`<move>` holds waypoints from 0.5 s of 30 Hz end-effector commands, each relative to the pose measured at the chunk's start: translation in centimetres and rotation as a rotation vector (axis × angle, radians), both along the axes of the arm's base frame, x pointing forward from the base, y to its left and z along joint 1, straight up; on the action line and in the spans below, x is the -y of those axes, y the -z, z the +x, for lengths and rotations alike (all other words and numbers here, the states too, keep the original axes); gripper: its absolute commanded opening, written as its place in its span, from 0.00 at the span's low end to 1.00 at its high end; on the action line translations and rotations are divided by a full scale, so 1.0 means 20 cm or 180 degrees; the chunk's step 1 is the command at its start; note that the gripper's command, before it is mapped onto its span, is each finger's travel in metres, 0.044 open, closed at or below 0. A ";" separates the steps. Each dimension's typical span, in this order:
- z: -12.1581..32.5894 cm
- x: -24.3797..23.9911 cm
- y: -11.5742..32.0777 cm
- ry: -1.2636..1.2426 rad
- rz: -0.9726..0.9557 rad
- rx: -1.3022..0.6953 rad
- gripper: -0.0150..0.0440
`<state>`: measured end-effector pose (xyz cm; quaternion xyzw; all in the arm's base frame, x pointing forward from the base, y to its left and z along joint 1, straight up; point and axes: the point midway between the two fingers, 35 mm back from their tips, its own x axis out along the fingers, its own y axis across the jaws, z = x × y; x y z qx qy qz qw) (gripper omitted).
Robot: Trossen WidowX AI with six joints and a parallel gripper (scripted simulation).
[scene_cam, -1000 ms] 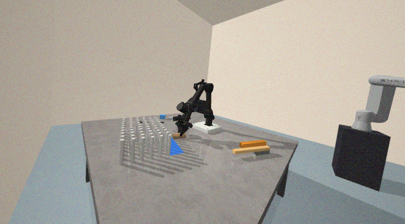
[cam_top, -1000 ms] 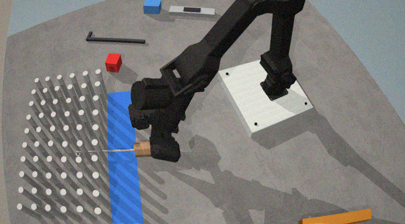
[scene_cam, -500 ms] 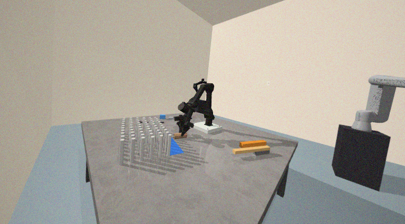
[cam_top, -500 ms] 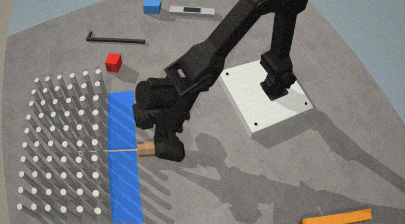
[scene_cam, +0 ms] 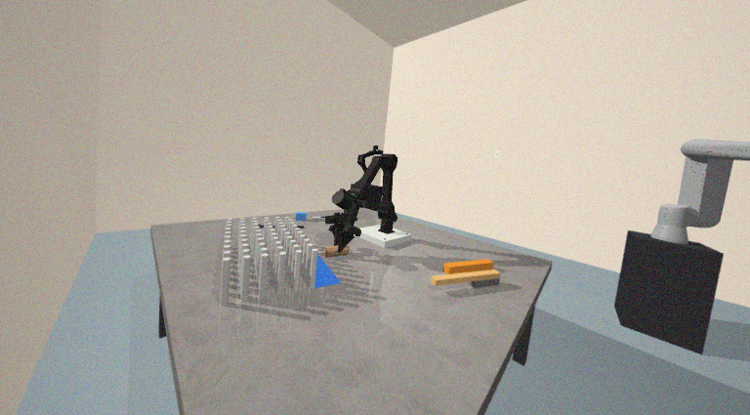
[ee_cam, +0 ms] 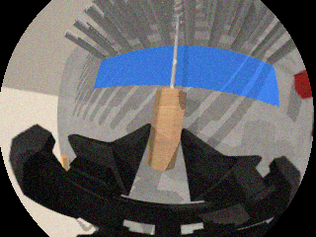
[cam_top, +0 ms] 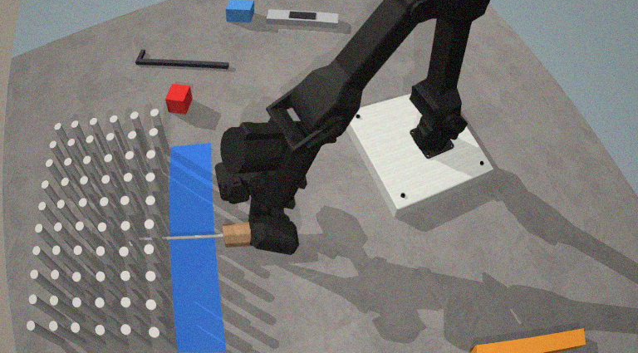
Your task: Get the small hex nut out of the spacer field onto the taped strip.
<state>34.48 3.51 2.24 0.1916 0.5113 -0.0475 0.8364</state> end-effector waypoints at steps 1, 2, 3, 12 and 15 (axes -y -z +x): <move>-0.02 0.00 0.00 0.0017 0.0003 0.0004 0.25; -0.02 0.00 0.00 0.0017 0.0003 0.0003 0.25; -0.03 -0.01 0.00 0.0017 0.0003 0.0003 0.25; -0.05 -0.01 0.00 0.0016 0.0004 0.0001 0.25; -0.06 -0.02 0.00 0.0016 0.0004 0.0000 0.25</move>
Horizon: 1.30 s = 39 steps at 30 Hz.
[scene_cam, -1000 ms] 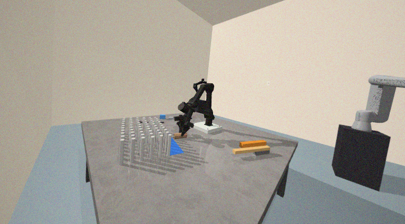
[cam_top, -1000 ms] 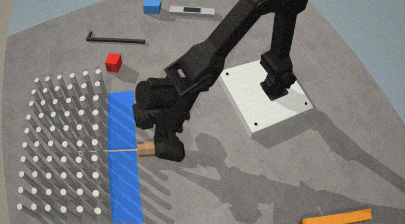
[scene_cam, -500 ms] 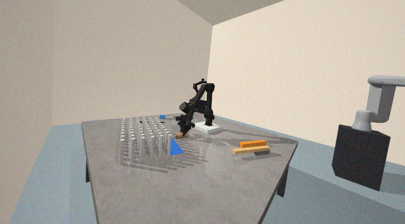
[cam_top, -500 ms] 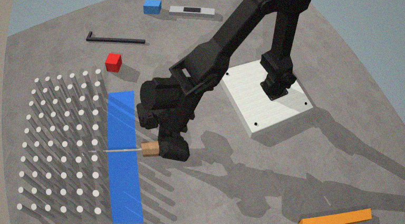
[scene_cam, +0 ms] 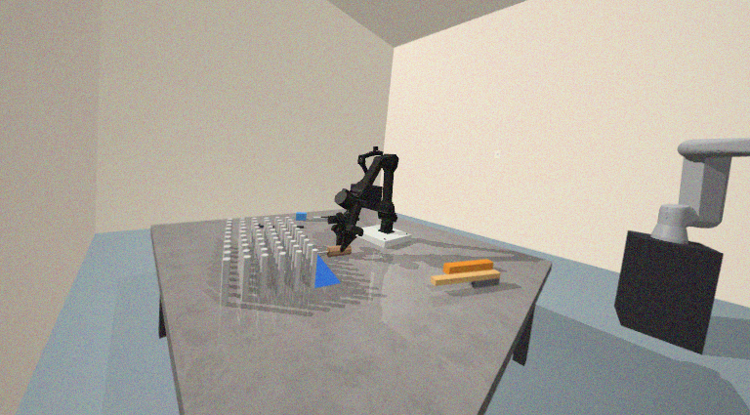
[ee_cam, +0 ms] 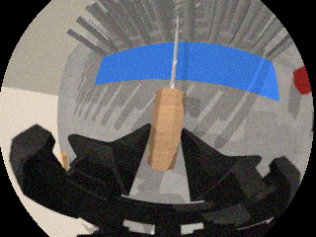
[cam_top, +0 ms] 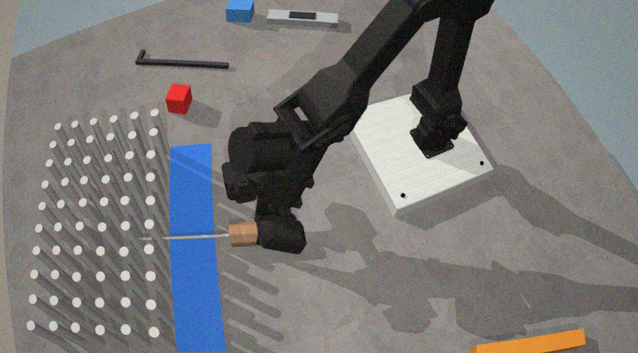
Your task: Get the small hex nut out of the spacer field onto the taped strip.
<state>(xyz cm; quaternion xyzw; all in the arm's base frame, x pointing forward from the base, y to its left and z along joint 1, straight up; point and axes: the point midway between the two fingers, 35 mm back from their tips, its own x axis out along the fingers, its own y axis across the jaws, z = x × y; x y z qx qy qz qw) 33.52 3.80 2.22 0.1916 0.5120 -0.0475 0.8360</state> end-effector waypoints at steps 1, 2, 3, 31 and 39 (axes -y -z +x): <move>-0.02 0.00 0.00 0.0017 0.0003 0.0005 0.25; -0.02 0.00 0.00 0.0016 0.0003 0.0004 0.25; -0.03 -0.01 0.00 0.0016 0.0003 0.0004 0.25; -0.12 -0.03 0.00 0.0015 0.0006 -0.0003 0.25; -0.14 -0.04 0.00 0.0015 0.0007 -0.0005 0.25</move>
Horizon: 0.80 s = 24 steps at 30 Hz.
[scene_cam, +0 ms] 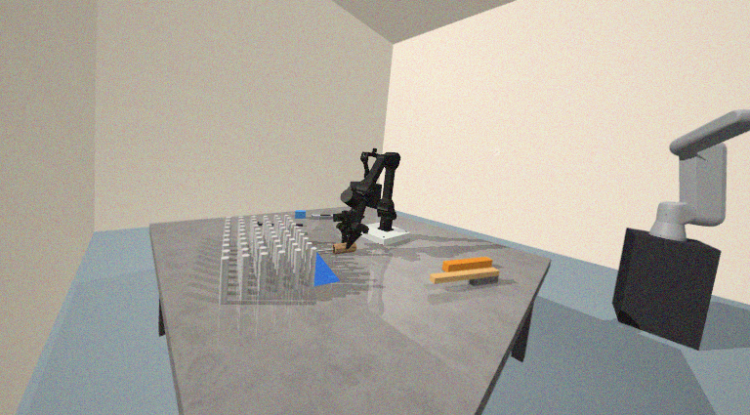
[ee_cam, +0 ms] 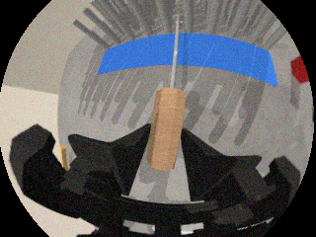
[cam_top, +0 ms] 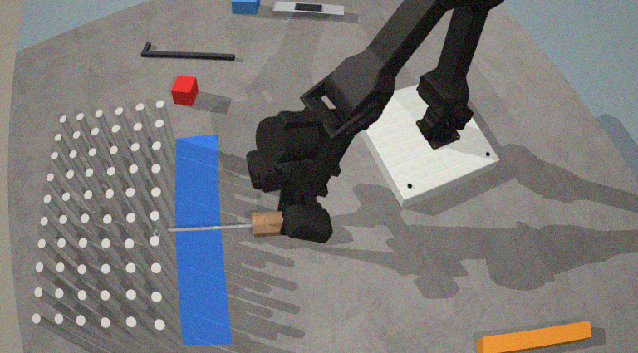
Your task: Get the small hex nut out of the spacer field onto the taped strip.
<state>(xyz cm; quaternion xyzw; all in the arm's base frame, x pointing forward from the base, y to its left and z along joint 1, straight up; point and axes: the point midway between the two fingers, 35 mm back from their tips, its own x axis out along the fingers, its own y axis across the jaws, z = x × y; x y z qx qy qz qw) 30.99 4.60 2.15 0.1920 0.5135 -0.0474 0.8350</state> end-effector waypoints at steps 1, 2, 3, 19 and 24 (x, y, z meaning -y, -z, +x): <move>-0.02 0.00 0.00 0.0016 0.0003 0.0006 0.25; -0.02 0.00 0.00 0.0016 0.0003 0.0005 0.25; -0.03 -0.01 0.00 0.0016 0.0003 0.0005 0.25; -0.08 -0.02 0.00 0.0015 0.0005 0.0002 0.25; -0.09 -0.03 0.00 0.0015 0.0005 0.0001 0.25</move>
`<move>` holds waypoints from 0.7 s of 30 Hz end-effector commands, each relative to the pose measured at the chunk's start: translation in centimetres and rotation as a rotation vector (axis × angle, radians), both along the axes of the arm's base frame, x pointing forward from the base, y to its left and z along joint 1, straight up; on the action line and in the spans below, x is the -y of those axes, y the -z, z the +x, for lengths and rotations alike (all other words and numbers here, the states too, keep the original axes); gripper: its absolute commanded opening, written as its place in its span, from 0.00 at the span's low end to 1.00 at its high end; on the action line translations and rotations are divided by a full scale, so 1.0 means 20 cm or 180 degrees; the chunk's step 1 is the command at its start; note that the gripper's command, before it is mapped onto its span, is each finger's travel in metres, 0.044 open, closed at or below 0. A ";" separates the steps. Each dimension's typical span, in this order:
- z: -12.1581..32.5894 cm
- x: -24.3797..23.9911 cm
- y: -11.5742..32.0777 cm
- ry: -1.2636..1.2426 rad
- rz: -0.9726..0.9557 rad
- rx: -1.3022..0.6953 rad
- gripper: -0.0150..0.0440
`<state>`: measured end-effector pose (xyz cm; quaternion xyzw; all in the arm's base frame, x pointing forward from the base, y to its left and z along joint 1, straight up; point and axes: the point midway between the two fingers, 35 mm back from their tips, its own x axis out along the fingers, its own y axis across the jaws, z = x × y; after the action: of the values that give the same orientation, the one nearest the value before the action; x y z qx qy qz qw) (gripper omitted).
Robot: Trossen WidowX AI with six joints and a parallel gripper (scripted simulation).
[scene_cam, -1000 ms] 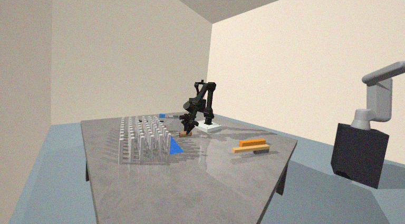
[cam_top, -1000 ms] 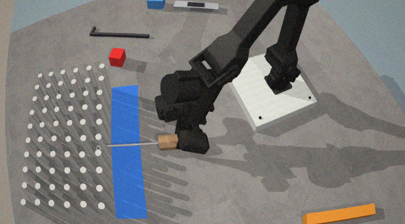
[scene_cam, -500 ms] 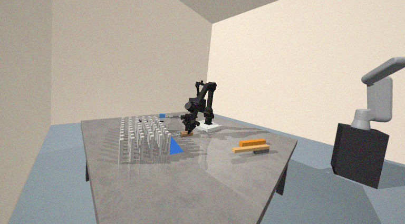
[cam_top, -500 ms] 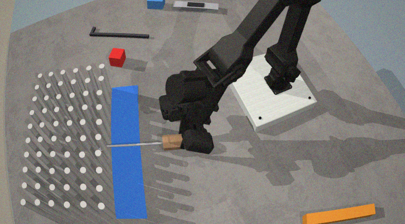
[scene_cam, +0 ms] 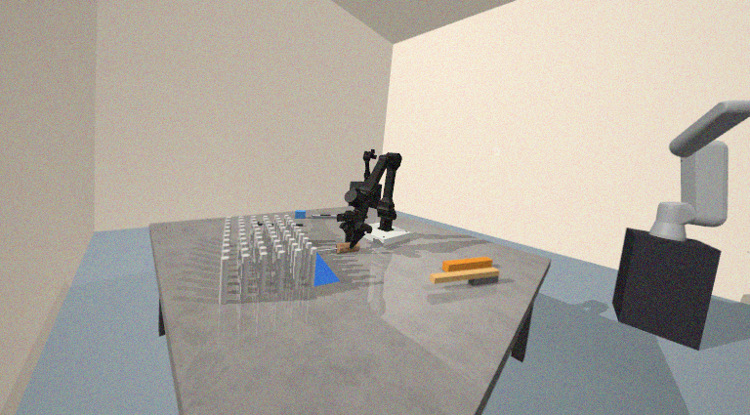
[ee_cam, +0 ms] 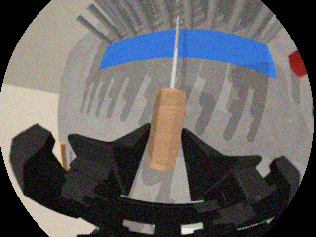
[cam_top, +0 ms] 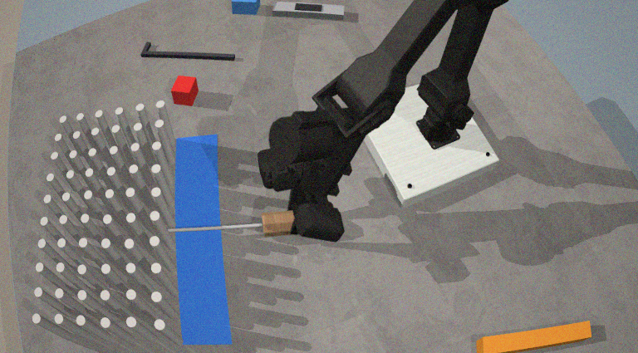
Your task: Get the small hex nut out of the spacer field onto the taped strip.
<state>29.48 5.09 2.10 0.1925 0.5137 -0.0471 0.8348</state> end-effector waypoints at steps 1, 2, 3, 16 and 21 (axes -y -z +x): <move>-0.02 0.00 0.00 0.0015 0.0001 0.0001 0.25; -0.02 0.00 0.00 0.0015 0.0001 0.0001 0.25; -0.03 -0.01 0.00 0.0015 0.0001 0.0001 0.25; -0.07 -0.02 0.00 0.0015 0.0002 -0.0002 0.25; -0.08 -0.02 0.00 0.0014 0.0003 -0.0003 0.25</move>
<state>28.17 5.50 2.07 0.1926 0.5144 -0.0471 0.8343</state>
